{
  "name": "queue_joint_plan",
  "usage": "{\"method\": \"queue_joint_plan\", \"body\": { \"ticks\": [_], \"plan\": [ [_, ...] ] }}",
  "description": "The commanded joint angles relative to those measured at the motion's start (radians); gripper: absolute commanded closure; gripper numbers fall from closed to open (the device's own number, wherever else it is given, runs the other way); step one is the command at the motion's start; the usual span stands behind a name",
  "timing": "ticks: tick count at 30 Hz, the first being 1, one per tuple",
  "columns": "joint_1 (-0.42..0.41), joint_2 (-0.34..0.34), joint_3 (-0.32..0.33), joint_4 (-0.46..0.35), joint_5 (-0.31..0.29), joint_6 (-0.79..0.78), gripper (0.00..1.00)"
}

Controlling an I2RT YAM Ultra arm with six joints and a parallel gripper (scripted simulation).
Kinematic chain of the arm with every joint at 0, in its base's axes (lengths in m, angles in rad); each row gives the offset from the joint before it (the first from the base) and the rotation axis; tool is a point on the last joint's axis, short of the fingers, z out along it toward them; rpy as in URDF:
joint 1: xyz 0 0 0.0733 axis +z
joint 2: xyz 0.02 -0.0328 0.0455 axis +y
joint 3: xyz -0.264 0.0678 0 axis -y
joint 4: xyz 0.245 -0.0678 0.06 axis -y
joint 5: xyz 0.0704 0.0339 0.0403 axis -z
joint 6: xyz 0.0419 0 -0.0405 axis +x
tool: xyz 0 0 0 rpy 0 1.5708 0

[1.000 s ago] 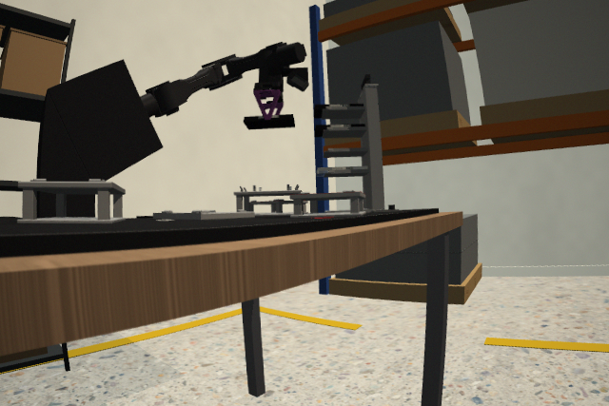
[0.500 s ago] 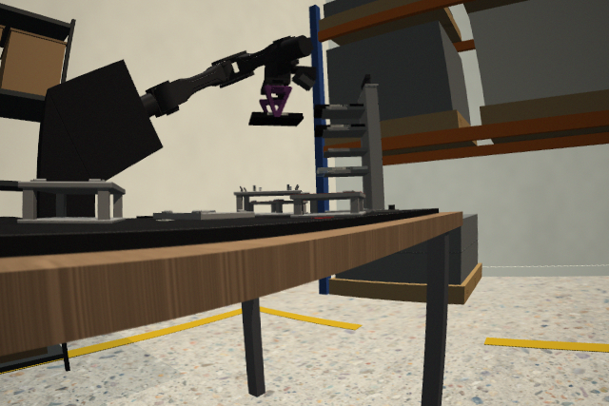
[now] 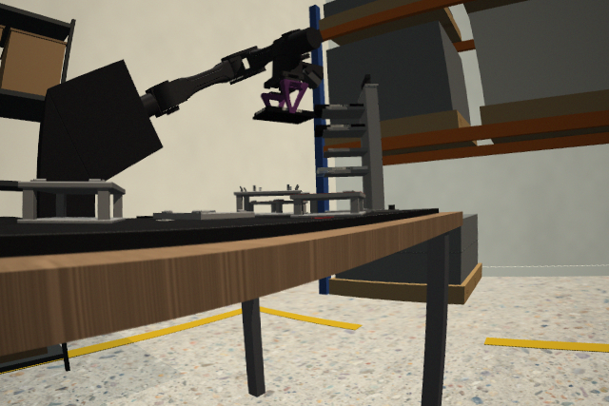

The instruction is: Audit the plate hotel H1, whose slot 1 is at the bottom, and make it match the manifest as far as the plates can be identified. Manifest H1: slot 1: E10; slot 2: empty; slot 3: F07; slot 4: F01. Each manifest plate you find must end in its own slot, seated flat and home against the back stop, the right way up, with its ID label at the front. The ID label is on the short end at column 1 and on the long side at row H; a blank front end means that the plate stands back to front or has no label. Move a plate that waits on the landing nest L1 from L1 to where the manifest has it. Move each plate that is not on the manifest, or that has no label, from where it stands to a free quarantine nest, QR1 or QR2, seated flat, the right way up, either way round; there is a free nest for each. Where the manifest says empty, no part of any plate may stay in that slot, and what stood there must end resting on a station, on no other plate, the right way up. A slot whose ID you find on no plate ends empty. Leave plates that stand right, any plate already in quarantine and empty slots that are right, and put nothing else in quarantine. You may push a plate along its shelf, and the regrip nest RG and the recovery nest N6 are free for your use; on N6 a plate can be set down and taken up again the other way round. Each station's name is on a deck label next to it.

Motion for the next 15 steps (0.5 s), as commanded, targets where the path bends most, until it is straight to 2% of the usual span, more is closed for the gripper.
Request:
{"method": "queue_joint_plan", "body": {
  "ticks": [1, 15],
  "plan": [
    [-0.024, 0.011, 0.024, -0.001, -0.009, -0.101, 0.14],
    [-0.051, 0.19, 0.177, -0.018, -0.011, -0.478, 0.14]
  ]
}}
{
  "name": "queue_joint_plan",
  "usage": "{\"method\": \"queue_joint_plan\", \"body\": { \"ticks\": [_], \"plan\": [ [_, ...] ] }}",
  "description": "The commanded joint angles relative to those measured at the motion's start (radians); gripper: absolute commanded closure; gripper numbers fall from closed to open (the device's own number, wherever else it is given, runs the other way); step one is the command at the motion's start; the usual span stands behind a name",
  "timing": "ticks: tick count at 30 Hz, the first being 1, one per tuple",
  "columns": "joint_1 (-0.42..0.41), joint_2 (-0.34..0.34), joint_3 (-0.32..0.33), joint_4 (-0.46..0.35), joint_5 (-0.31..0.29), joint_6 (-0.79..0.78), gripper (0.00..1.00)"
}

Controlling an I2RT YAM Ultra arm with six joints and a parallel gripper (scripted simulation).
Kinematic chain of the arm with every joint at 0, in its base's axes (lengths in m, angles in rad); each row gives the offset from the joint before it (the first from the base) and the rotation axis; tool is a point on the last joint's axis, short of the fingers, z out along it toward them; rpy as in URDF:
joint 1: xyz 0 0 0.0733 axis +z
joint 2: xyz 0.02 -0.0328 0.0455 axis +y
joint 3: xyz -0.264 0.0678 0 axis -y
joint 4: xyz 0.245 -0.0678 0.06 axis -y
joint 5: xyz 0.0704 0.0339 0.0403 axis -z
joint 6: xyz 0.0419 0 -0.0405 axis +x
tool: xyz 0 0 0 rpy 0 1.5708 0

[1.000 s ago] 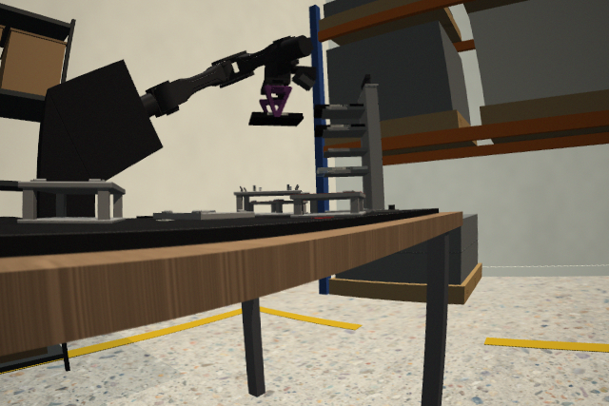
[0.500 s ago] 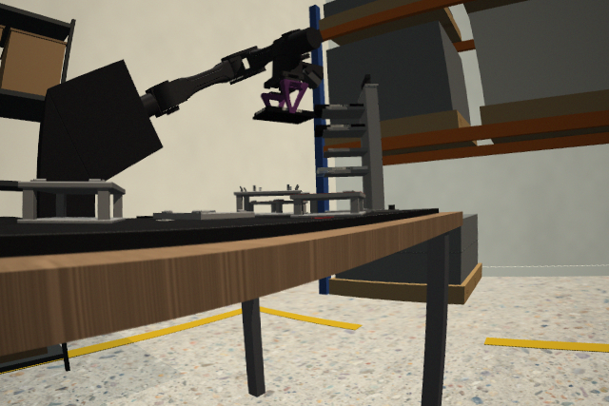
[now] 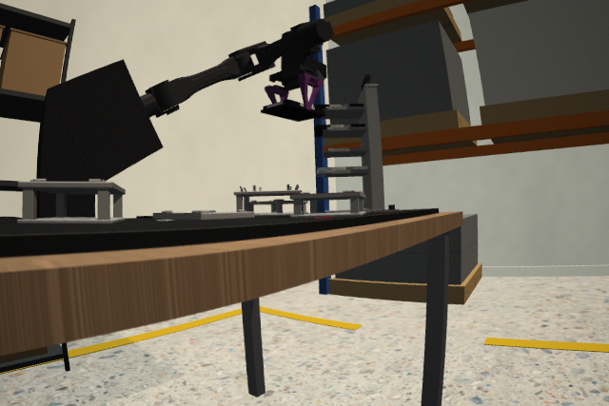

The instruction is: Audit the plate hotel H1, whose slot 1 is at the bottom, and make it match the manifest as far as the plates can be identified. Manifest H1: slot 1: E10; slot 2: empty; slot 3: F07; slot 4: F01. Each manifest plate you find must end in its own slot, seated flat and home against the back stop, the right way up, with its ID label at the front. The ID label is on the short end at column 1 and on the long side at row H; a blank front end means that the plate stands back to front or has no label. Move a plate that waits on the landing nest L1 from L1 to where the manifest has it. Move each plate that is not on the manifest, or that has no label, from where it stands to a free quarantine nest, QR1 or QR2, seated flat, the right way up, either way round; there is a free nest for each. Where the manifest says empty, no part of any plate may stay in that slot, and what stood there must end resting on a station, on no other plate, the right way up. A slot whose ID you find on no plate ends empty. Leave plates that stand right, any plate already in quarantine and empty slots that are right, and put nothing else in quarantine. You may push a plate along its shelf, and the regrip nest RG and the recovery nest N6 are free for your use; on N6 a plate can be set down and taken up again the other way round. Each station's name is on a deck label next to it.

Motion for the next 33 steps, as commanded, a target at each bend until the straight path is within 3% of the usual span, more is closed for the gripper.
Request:
{"method": "queue_joint_plan", "body": {
  "ticks": [1, 17, 21, 33],
  "plan": [
    [-0.027, 0.015, 0.03, -0.01, -0.008, -0.11, 0.14],
    [-0.049, 0.215, 0.241, -0.055, -0.008, -0.5, 0.14],
    [-0.05, 0.242, 0.273, -0.062, -0.008, -0.513, 0.14],
    [-0.063, 0.421, 0.504, -0.133, -0.008, -0.513, 0.14]
  ]
}}
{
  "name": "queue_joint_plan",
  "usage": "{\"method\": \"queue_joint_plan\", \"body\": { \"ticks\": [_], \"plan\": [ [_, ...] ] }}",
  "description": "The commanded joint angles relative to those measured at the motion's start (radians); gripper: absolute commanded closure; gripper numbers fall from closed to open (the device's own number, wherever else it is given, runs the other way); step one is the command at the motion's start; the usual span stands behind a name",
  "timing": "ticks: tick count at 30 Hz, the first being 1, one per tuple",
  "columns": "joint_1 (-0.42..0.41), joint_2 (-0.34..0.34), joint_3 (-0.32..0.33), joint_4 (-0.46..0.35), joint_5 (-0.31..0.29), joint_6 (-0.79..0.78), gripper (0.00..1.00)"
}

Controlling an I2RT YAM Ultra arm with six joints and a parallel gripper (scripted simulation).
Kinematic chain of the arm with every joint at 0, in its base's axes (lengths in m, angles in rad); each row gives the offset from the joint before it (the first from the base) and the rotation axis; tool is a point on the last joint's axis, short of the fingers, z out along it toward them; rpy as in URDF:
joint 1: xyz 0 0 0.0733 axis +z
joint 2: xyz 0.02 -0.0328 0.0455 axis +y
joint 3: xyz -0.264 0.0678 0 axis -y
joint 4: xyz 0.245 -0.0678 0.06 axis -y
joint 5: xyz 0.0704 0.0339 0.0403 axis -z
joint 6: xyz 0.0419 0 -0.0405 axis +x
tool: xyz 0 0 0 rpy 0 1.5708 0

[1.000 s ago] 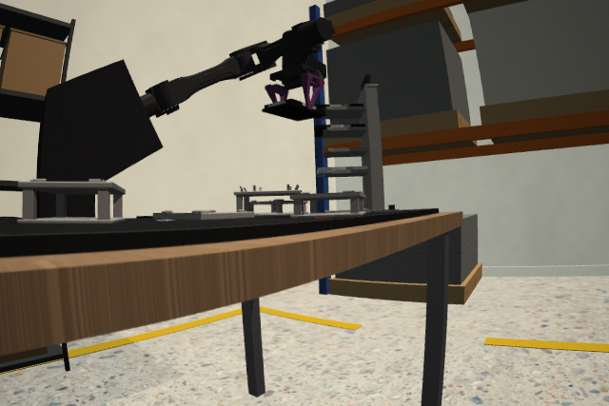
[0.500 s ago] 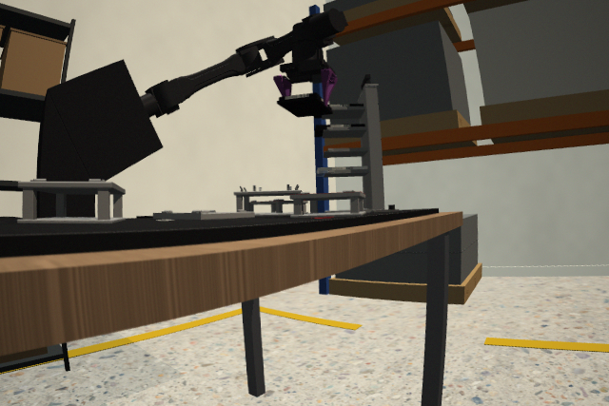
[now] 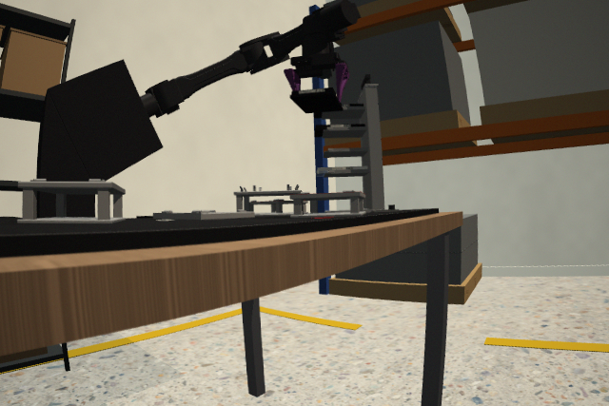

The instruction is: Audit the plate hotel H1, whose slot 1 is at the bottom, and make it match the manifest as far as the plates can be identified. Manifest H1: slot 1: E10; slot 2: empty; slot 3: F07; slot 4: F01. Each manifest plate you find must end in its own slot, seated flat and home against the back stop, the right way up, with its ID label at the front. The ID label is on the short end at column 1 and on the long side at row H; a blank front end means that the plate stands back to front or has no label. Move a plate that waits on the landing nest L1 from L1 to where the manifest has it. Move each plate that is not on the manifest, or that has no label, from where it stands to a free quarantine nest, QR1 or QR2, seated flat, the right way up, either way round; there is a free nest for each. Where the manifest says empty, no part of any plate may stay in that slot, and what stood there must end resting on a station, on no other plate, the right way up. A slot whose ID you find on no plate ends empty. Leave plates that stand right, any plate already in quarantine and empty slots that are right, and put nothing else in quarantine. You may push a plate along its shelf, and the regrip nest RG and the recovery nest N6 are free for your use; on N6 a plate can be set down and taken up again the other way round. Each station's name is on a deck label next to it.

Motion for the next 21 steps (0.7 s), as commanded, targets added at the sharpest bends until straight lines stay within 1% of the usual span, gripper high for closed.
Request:
{"method": "queue_joint_plan", "body": {
  "ticks": [1, 3, 7, 11, 17, 21],
  "plan": [
    [-0.032, 0.034, 0.068, -0.043, -0.003, -0.002, 0.14],
    [-0.032, 0.034, 0.068, -0.043, -0.003, -0.002, 0.14],
    [-0.036, 0.103, 0.167, -0.08, -0.003, -0.002, 0.14],
    [-0.039, 0.174, 0.273, -0.083, -0.003, -0.002, 0.14],
    [-0.038, 0.171, 0.266, -0.078, -0.004, -0.001, 0.14],
    [-0.039, 0.174, 0.273, -0.083, -0.003, -0.002, 0.14]
  ]
}}
